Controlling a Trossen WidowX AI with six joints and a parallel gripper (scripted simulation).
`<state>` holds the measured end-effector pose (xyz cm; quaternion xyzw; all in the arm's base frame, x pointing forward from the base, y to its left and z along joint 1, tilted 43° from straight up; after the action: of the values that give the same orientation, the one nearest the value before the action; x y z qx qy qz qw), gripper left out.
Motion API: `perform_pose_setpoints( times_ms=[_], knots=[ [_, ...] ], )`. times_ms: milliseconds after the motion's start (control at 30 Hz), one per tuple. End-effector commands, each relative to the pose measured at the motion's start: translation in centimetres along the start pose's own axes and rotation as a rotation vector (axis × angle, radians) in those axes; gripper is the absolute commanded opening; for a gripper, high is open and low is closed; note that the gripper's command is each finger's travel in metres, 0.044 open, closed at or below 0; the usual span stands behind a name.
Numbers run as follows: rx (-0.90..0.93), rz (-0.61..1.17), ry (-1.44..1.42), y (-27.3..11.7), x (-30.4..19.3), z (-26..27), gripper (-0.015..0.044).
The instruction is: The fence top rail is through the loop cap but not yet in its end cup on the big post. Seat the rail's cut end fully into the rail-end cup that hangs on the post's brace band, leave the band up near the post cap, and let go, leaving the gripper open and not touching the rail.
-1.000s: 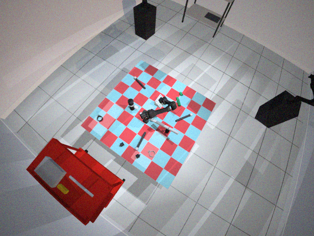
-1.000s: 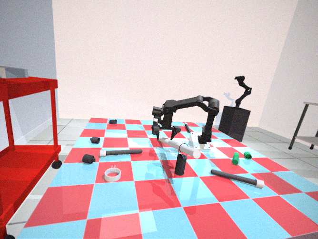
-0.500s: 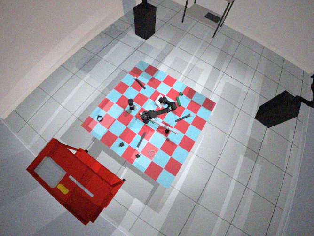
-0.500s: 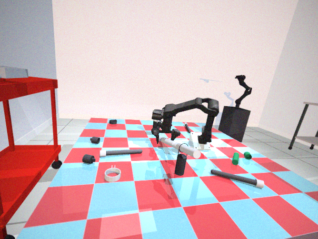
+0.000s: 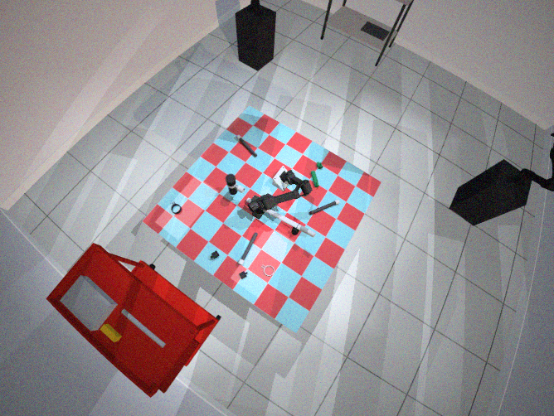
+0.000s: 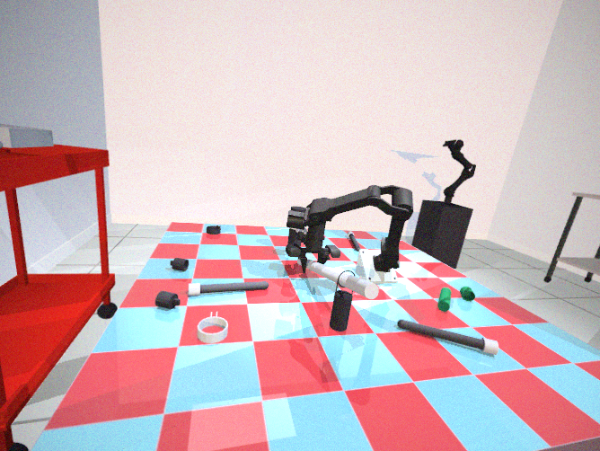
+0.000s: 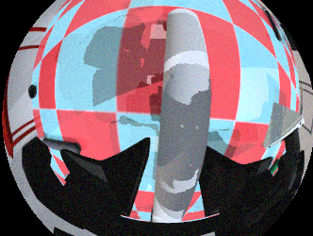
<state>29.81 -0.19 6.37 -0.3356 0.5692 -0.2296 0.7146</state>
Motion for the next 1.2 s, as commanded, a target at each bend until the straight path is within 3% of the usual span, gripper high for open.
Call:
perform_pose_setpoints(
  times_ms=[0,267,433,600,900,1167],
  knots=[
    [0.003,0.004,0.003,0.1,0.0,0.0,0.0170],
    [0.003,0.004,0.003,0.1,0.0,0.0,0.0117],
    [0.003,0.004,0.003,-0.5,0.0,-0.1,0.0000],
    [-0.007,-0.042,0.004,-1.6,0.0,0.0,0.0000],
    [-0.053,-0.255,0.019,-7.3,-0.6,-0.4,0.0000],
    [-0.046,-0.236,0.017,-6.9,-0.7,-0.3,0.0000]
  ],
)
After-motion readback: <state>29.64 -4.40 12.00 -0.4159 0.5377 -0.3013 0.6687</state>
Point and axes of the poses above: the point midway between the two fingers, 35 mm back from their tips, its own y axis out along the fingers, its own z axis across the jaws, x = y × z, the point moved 6 cm from there along -y, back along the fingers, and after that the axes turned 10 degrees about -y, right-handed, at the moved point
